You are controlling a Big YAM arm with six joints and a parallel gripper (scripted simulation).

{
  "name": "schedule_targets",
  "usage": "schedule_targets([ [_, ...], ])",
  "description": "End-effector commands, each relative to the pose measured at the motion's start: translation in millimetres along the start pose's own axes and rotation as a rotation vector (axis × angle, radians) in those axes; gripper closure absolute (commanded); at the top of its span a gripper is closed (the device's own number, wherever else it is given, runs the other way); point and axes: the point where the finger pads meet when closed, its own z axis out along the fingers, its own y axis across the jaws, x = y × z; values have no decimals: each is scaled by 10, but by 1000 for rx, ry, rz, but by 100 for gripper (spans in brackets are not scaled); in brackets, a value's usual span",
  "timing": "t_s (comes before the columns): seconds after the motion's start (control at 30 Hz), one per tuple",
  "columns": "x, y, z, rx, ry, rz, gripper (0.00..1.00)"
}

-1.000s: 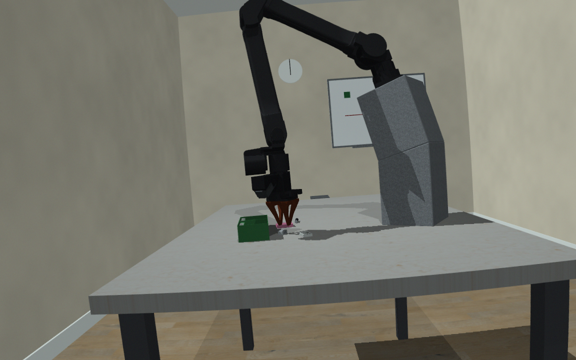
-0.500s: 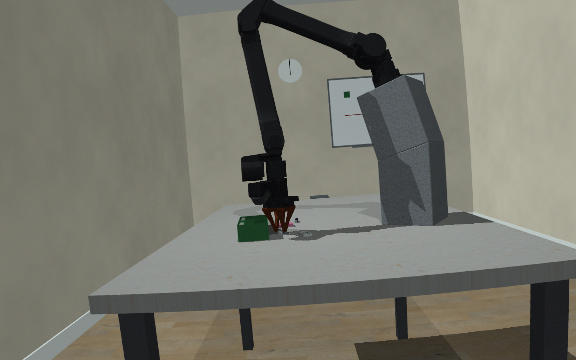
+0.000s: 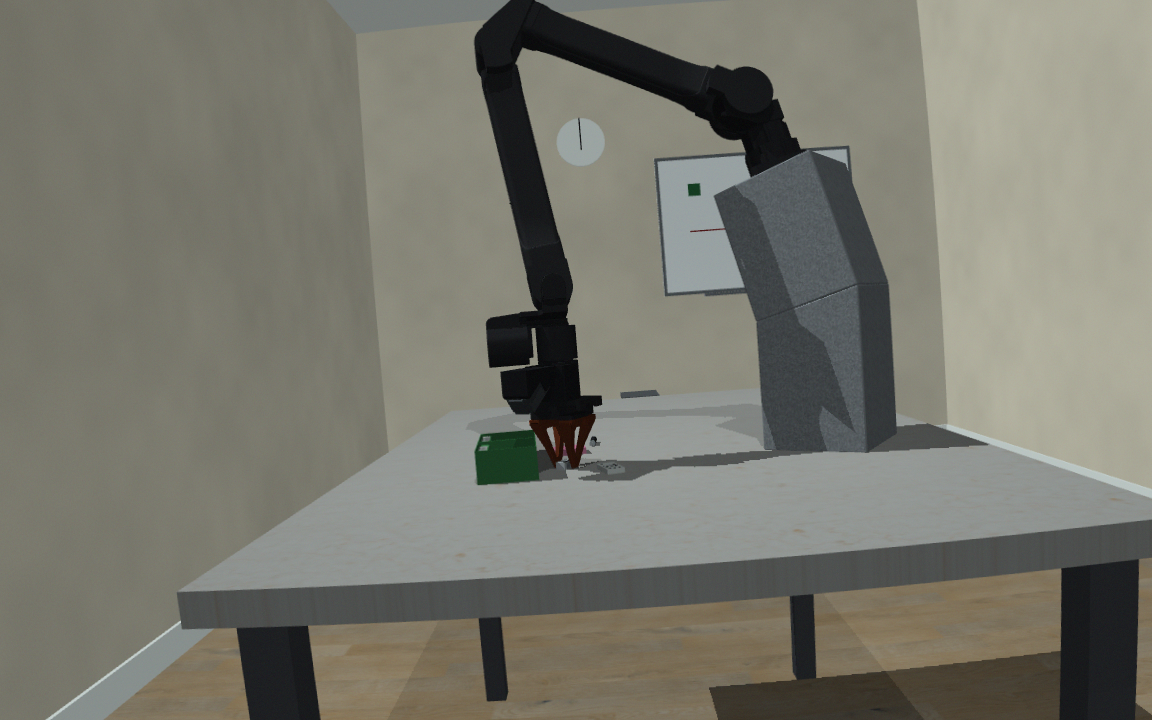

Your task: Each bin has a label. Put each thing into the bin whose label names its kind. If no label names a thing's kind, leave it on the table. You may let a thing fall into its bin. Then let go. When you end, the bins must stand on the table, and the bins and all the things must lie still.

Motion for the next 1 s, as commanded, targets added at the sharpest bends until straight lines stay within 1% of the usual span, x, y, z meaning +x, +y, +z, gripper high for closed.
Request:
schedule_targets([
  [0.0,-19,-41,-34,6,-9,0,91],
  [0.1,-19,-41,-35,6,-9,0,91],
  [0.13,17,-85,-25,8,-9,3,91],
  [0.97,1,-128,-73,14,-13,4,91],
])
